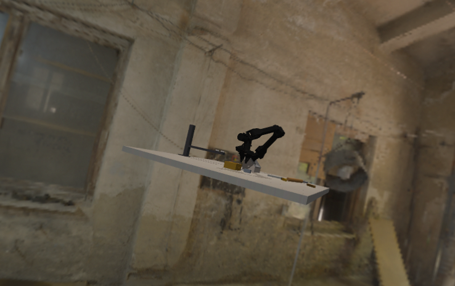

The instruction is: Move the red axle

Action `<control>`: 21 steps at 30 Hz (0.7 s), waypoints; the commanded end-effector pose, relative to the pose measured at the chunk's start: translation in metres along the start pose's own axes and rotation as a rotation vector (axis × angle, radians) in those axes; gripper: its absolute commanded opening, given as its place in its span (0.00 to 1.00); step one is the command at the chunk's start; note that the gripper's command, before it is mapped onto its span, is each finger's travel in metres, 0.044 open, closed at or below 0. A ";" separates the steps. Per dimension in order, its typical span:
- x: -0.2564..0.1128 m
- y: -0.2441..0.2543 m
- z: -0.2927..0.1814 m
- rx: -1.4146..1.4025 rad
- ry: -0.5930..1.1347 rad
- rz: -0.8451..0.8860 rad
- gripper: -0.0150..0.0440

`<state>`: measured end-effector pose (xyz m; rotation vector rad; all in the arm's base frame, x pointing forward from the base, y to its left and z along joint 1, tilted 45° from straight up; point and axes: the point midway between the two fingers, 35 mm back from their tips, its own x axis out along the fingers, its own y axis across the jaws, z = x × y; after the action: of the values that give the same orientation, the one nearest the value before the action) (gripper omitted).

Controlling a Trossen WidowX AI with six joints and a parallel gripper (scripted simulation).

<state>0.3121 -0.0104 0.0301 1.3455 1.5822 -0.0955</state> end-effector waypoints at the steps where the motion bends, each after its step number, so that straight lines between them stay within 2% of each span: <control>1: -0.005 -0.025 0.041 -0.708 -0.014 -0.012 1.00; 21: -0.005 -0.084 0.101 -1.646 -0.006 -0.011 1.00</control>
<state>0.3156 -0.0667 -0.0217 0.5554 1.3242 0.6061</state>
